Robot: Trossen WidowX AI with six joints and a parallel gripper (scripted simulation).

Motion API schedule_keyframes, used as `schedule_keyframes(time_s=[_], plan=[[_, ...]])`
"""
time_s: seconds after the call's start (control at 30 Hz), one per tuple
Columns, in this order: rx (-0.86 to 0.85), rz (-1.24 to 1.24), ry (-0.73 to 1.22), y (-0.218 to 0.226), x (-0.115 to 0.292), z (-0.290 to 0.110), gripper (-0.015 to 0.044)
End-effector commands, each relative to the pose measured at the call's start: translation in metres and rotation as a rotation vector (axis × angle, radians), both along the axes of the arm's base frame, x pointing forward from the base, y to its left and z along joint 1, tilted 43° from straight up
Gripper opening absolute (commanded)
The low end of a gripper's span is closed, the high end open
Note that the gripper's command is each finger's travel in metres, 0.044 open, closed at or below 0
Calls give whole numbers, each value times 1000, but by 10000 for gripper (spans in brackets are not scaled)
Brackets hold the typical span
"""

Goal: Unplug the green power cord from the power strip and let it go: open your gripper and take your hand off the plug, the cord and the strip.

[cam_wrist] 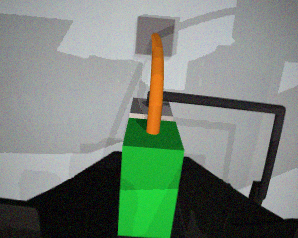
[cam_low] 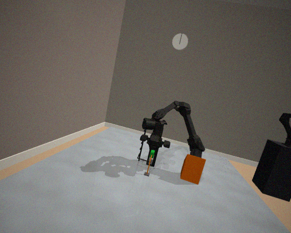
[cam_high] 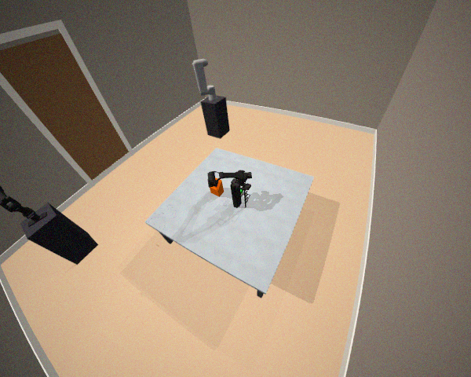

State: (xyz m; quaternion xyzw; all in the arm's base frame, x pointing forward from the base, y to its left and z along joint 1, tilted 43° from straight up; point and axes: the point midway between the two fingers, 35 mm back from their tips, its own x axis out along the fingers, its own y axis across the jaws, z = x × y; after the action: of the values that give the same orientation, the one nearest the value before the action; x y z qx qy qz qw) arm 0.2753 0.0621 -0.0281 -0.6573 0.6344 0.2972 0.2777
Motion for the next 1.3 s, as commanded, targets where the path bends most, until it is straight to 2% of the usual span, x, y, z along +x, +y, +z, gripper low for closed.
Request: schedule_keyframes(time_s=[0.0, 1.2, 1.27], plan=[[1, -1, -3, 3, 1, -2, 0], [5, 4, 0, 52, -2, -35, 0], [7, -17, -2, 40, 0, -30, 53]])
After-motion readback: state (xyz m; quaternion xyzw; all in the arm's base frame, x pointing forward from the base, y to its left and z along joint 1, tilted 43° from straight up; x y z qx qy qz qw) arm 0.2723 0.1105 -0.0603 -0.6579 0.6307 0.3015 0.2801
